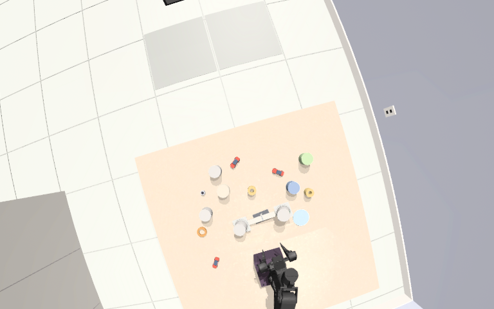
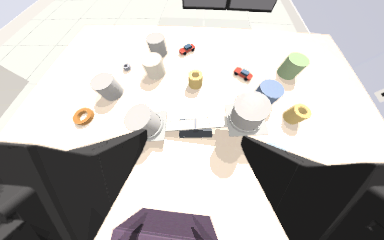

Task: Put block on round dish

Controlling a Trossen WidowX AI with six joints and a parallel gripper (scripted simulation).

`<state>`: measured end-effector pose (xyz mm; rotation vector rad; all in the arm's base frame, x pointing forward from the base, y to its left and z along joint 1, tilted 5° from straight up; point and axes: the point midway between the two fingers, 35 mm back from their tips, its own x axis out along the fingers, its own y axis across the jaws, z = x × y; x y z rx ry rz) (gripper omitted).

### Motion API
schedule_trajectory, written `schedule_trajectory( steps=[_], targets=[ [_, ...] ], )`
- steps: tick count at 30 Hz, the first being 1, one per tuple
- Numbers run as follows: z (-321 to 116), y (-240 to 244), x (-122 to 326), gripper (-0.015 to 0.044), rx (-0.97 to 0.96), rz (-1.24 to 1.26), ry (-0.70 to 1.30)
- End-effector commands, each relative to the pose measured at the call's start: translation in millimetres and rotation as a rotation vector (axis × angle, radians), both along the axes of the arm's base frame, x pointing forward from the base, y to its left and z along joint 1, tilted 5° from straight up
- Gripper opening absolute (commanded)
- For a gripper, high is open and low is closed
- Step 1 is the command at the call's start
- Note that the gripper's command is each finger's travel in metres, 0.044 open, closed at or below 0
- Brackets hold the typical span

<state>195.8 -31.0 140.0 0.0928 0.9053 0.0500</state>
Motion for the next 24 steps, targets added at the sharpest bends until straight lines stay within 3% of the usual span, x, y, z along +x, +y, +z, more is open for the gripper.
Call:
schedule_trajectory(
  steps=[1,24],
  targets=[
    [0.7,3.2,6.9,0.044,0.071,-0.063,0.049],
    [-25.5,51.6,59.0,0.044,0.411,-0.58,0.453]
  ],
)
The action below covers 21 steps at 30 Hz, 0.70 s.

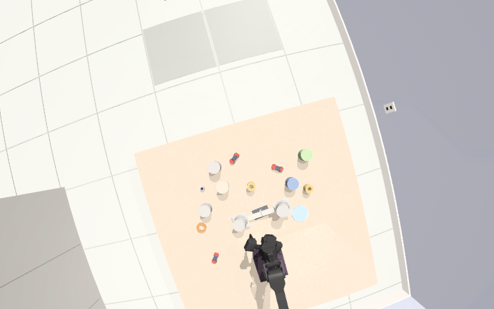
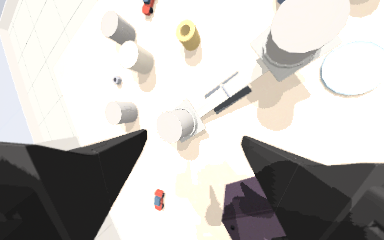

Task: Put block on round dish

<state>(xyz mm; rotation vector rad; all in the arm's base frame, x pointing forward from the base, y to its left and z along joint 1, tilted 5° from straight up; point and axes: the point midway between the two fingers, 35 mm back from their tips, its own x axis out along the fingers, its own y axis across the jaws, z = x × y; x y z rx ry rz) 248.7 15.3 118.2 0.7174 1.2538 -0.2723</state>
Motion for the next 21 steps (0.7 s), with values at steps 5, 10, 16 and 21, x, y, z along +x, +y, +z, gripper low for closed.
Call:
schedule_trajectory(
  steps=[5,10,16,21],
  targets=[
    [-15.5,17.6,15.4,0.044,0.029,-0.199,0.14],
    [-28.5,31.8,24.1,0.044,0.03,-0.334,0.226],
    [-45.7,54.1,34.8,0.044,0.021,-0.51,0.328],
    [-62.4,74.1,41.2,0.044,-0.004,-0.649,0.394]
  ],
)
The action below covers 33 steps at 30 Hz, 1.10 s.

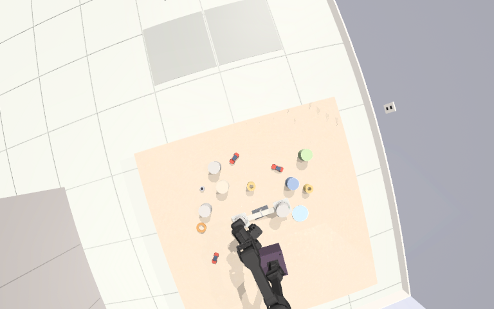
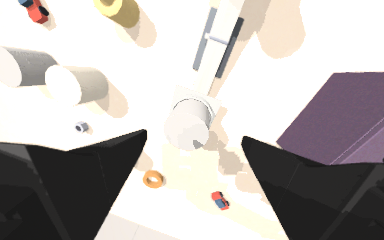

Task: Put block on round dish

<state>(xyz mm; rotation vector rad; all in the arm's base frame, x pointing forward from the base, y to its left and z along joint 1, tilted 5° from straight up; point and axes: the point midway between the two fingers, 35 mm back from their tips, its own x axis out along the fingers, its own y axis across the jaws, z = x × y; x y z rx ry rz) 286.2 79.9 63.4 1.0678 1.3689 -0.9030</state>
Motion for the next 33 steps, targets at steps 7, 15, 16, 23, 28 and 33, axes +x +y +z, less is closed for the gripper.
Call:
schedule_trajectory(
  steps=[7,15,16,23,28,33],
  targets=[
    [-28.5,31.9,7.6,0.044,-0.075,-0.23,0.107],
    [-39.3,32.8,7.1,0.044,-0.077,-0.234,0.109],
    [-42.9,32.8,6.8,0.044,-0.077,-0.234,0.109],
    [-49.8,33.2,6.8,0.044,-0.077,-0.234,0.109],
    [-58.1,33.6,6.8,0.044,-0.077,-0.234,0.109],
    [-66.2,33.9,6.6,0.044,-0.077,-0.234,0.109]
  ],
)
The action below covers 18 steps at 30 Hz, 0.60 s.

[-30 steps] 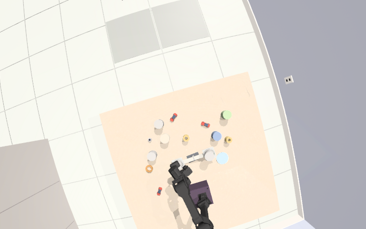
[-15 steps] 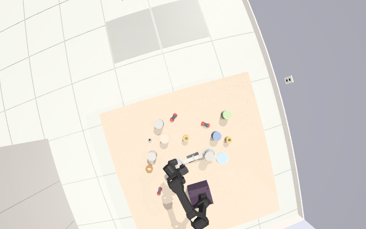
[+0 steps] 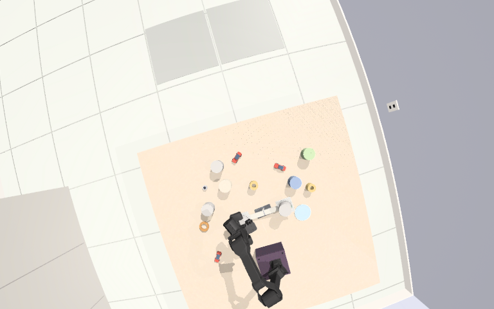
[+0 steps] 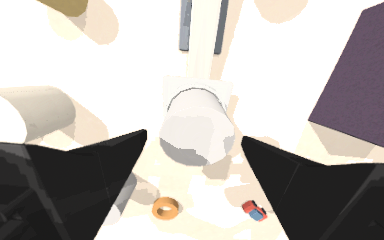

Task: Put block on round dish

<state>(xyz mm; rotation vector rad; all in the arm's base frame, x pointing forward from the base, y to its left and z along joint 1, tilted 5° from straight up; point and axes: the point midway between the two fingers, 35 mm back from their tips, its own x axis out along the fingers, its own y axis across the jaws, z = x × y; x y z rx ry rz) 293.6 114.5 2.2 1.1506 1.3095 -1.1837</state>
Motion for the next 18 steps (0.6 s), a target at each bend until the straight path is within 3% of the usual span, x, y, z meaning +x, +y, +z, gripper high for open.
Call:
schedule_trajectory(
  steps=[1,18],
  targets=[
    [-6.7,-0.8,-0.9,0.044,-0.006,-0.005,0.001],
    [-34.0,-0.4,-3.4,0.044,-0.006,-0.005,0.002]
  ],
)
